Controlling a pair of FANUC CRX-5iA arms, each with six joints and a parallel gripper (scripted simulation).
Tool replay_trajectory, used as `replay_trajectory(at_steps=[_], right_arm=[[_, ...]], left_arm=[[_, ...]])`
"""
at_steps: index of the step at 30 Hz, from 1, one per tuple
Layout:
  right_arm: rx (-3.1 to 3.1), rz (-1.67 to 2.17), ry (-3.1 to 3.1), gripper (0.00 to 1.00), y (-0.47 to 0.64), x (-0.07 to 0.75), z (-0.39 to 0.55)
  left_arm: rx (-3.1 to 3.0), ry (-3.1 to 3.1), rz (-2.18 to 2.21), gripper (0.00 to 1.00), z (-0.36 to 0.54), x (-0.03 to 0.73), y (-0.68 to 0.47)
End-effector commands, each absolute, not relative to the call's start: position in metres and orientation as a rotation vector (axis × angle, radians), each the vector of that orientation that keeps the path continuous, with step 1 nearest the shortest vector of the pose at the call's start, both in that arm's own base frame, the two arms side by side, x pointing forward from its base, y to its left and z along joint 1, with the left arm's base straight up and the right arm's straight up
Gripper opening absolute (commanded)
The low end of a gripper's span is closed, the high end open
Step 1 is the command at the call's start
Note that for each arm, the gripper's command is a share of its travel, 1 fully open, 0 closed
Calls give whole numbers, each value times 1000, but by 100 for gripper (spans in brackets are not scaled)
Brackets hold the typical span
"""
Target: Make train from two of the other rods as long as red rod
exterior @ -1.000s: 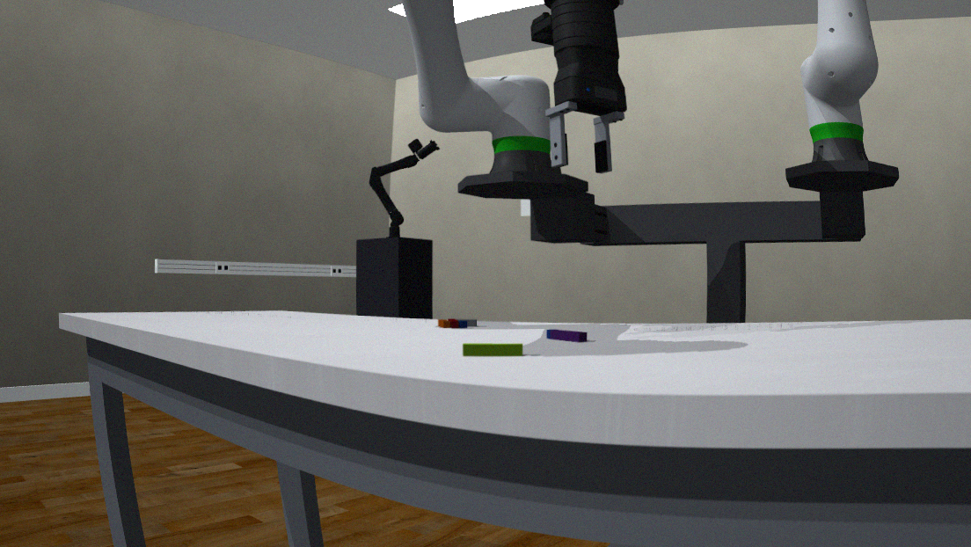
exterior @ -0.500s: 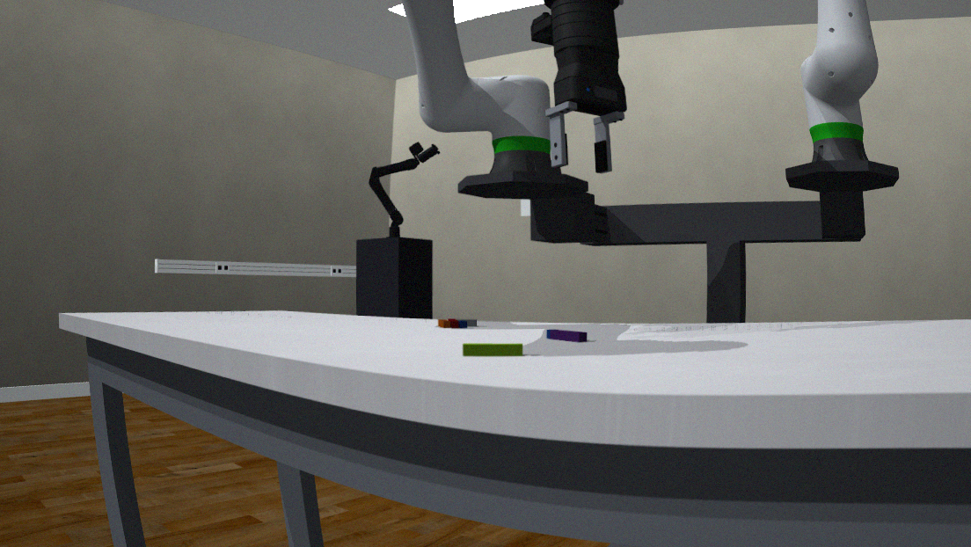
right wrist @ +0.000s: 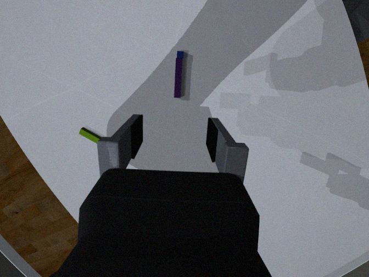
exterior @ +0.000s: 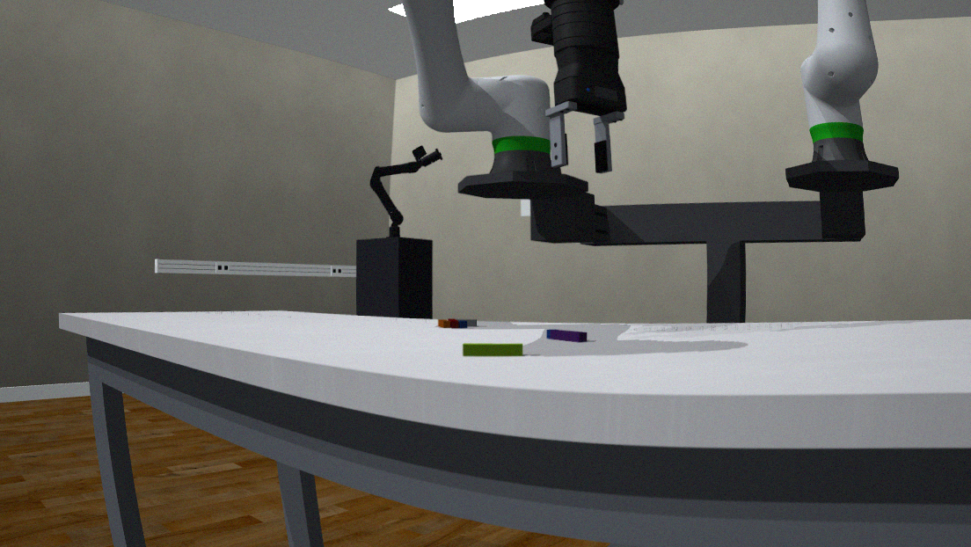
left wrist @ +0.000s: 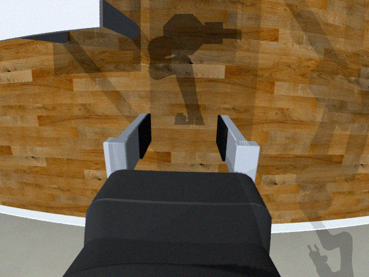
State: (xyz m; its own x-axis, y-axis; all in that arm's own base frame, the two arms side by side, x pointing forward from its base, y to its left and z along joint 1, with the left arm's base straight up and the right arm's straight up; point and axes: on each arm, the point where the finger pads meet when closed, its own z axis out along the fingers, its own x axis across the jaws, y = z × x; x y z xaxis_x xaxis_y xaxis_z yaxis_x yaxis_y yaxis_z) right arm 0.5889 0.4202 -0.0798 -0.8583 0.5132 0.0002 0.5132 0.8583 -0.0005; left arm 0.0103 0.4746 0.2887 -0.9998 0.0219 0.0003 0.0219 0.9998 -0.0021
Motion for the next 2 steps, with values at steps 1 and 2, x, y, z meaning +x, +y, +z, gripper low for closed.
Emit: replay_trajectory(at_steps=[1,2], right_arm=[[-837,-2,-3029,100,421,590,-78],[-837,-2,-3029,100,421,590,-78]], left_arm=[[-35,-3141,0,100,290,10,475],[-35,-3141,0,100,290,10,475]])
